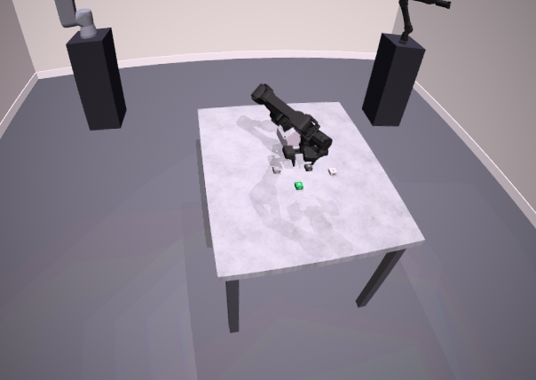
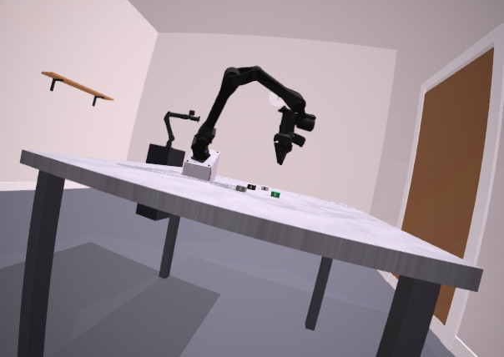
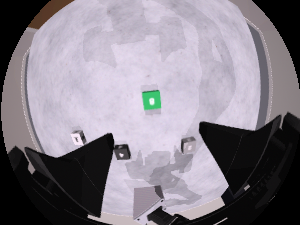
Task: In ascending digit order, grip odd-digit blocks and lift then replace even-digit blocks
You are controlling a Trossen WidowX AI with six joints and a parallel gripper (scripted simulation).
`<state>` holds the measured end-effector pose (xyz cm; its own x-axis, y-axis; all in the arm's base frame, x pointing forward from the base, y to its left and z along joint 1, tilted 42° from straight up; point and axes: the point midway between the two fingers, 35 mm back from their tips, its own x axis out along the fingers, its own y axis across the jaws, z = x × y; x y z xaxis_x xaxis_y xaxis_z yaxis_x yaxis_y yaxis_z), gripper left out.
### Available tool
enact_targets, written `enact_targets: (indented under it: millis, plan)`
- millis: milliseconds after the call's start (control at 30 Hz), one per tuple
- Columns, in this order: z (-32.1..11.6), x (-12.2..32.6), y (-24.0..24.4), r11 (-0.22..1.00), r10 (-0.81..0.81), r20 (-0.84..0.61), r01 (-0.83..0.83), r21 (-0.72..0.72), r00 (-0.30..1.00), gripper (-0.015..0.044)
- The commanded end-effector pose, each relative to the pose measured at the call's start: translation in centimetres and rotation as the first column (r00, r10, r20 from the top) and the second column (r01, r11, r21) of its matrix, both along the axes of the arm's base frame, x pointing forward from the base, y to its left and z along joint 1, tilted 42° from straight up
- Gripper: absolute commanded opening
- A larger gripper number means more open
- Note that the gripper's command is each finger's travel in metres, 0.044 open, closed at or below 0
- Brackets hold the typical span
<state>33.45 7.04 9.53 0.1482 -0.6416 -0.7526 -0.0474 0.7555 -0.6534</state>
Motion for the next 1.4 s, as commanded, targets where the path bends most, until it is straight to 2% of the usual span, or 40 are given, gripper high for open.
enact_targets:
  millis: [0, 400, 767, 900, 1133, 1367]
  plan:
    - [0.0, 0.0, -0.1, 1.0, 0.004, -0.007, -0.004, -0.005, 1.0, 0.04]
    - [0.1, -0.2, -0.2, 1.0, 0.004, -0.007, -0.004, -0.005, 1.0, 0.04]
    - [4.8, -9.5, -7.7, 1.0, 0.008, -0.014, -0.008, -0.008, 1.0, 0.04]
    - [4.9, -10.2, -8.1, 1.0, 0.004, -0.013, -0.004, -0.009, 1.0, 0.04]
    - [-0.9, -9.1, -13.2, 1.0, 0.004, -0.011, -0.004, -0.011, 1.0, 0.04]
    - [-1.3, -9.0, -13.6, 1.0, 0.004, -0.011, -0.004, -0.012, 1.0, 0.04]
